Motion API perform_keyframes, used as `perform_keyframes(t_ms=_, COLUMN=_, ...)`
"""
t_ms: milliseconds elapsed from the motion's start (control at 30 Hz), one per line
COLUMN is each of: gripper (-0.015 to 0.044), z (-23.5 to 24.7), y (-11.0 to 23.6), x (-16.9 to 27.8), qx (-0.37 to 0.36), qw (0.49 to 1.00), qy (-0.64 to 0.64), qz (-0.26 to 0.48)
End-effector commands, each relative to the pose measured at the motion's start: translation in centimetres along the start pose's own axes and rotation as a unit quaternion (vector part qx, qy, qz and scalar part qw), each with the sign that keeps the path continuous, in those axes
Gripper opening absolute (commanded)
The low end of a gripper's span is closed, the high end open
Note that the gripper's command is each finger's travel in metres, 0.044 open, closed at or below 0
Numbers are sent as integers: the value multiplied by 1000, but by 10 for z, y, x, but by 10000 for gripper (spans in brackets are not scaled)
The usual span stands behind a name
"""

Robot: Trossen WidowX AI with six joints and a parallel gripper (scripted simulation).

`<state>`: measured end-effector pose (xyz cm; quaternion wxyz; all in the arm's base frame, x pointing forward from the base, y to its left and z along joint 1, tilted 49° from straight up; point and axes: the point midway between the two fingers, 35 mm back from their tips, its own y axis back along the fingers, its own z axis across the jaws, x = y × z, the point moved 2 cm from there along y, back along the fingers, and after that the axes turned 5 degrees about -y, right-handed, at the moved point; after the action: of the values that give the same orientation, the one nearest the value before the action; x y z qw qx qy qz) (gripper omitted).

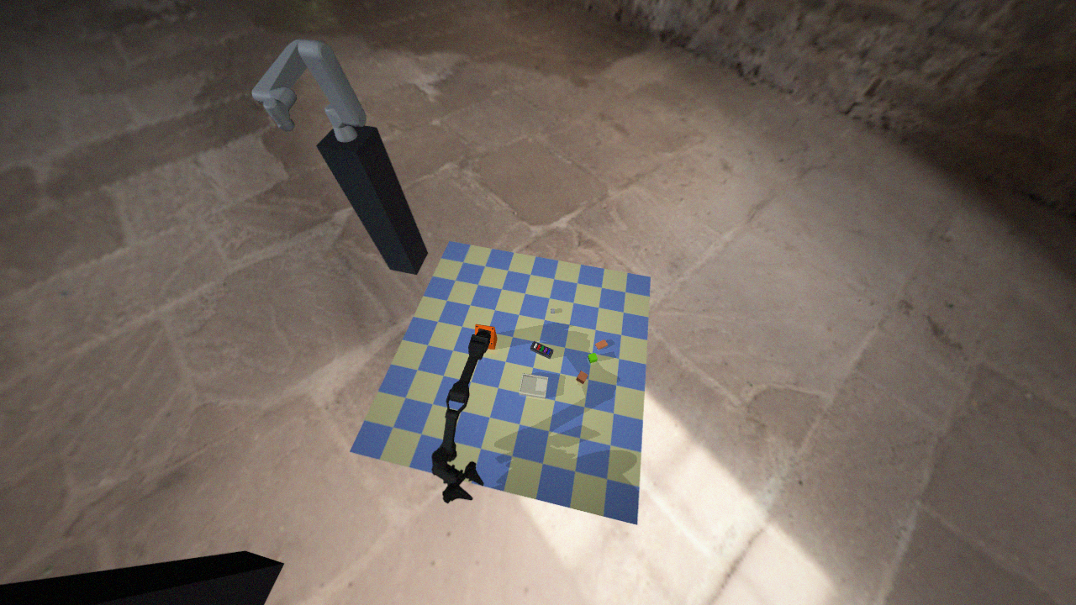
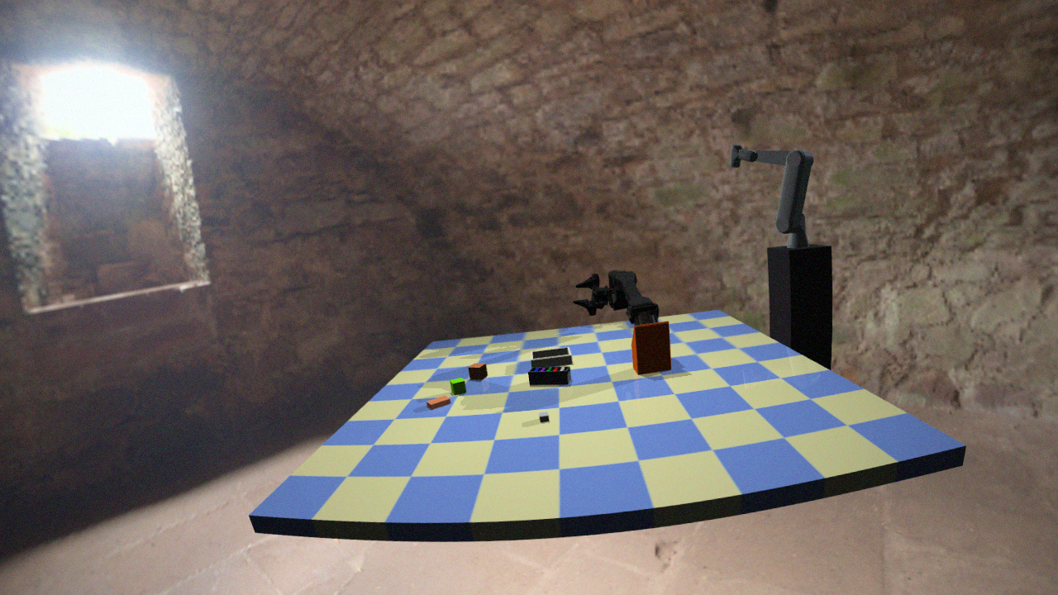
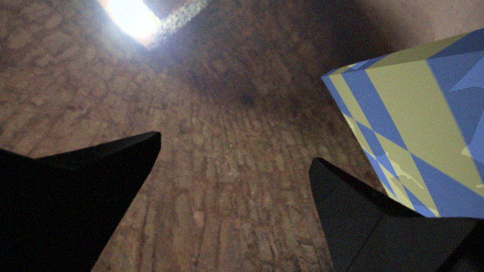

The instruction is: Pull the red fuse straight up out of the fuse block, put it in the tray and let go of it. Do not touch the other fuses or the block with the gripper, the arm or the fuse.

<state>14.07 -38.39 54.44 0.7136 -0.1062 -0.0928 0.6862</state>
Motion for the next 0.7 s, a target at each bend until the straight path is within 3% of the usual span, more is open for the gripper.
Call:
perform_keyframes(t_ms=0, gripper=374, z=0, y=-1, x=0, qx=-1, qw=1000, qy=0, qz=0)
perform_keyframes(t_ms=133, gripper=269, z=-6, y=-18, x=-1, qx=-20, qw=1000, qy=1, qz=7)
perform_keyframes(t_ms=367, gripper=85, z=-32, y=-77, x=0, qx=-71, qw=997, qy=0, qz=6)
perform_keyframes(t_ms=667, gripper=72, z=-92, y=-160, x=18, qx=-77, qw=997, qy=0, qz=-27)
